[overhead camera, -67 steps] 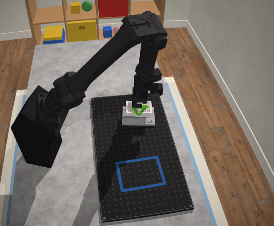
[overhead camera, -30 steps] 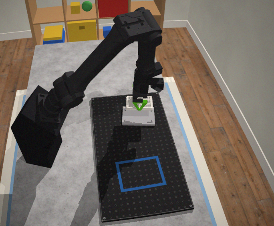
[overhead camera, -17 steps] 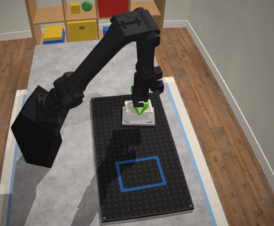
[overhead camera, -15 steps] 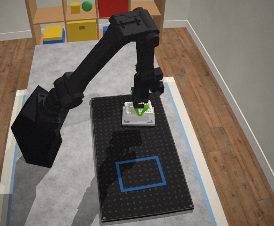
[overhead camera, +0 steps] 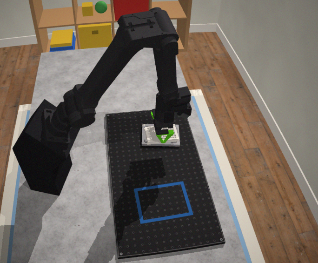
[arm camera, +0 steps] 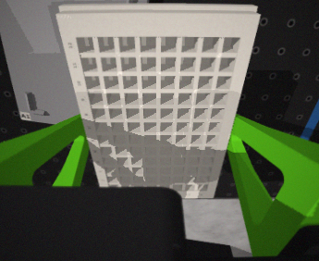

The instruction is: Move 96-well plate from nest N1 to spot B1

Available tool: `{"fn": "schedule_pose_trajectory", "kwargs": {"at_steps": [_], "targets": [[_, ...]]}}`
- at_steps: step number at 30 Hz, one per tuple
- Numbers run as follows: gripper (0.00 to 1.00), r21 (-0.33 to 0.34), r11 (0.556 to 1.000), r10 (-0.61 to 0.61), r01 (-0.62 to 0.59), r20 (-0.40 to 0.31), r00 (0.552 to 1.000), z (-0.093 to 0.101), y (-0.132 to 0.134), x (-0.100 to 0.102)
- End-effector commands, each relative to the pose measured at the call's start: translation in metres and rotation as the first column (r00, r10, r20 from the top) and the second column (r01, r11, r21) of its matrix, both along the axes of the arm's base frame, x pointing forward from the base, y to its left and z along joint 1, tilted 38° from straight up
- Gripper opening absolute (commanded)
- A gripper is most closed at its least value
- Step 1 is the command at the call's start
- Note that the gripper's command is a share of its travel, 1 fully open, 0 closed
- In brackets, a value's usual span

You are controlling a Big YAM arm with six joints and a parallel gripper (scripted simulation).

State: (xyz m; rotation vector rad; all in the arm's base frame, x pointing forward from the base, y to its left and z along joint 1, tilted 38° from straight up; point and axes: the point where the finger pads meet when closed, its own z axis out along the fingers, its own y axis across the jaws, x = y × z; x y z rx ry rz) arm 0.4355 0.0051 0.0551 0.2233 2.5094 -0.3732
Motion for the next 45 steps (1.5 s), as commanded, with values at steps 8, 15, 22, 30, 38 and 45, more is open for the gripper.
{"fn": "schedule_pose_trajectory", "kwargs": {"at_steps": [8, 15, 22, 30, 38, 45], "targets": [[0.0, -0.01, 1.0, 0.024, -0.024, 0.038, 0.999, 0.017, -0.022, -0.003], [0.0, -0.012, 1.0, 0.024, -0.023, 0.038, 0.999, 0.019, -0.044, -0.011], [0.0, -0.014, 1.0, 0.026, -0.025, 0.052, 0.998, 0.026, -0.059, -0.011], [0.0, -0.017, 1.0, 0.024, -0.023, 0.038, 0.999, 0.022, -0.085, -0.026], [0.0, -0.019, 1.0, 0.024, -0.023, 0.038, 0.999, 0.024, -0.104, -0.033], [0.0, -0.022, 0.999, 0.024, -0.023, 0.039, 0.999, 0.027, -0.126, -0.041]]}}
